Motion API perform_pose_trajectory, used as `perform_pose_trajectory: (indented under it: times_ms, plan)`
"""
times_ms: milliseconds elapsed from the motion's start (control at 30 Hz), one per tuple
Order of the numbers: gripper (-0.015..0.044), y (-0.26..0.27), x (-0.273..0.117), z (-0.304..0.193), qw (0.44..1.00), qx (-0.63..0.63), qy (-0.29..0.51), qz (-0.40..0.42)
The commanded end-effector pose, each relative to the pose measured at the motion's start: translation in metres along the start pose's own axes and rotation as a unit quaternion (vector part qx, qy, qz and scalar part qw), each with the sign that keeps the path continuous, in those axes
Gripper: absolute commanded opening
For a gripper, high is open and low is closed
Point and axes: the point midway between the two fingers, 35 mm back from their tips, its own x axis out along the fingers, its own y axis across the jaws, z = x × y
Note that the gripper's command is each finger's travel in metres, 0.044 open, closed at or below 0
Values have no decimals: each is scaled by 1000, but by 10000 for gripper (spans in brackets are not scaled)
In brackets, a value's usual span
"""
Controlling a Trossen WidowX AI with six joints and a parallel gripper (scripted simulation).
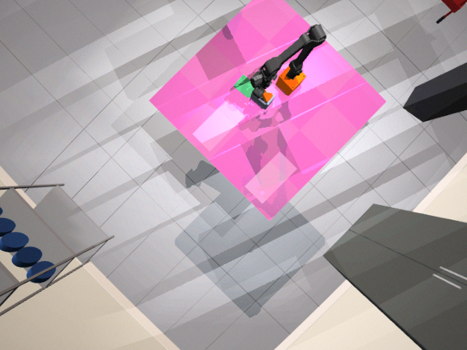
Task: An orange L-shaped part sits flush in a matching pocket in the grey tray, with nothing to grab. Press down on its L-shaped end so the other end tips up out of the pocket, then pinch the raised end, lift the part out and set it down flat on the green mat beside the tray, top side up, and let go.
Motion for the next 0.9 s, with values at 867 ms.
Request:
perform_pose_trajectory:
  times_ms: [867]
  plan:
    - [0,-1,-24,21,1000,-3,0,3]
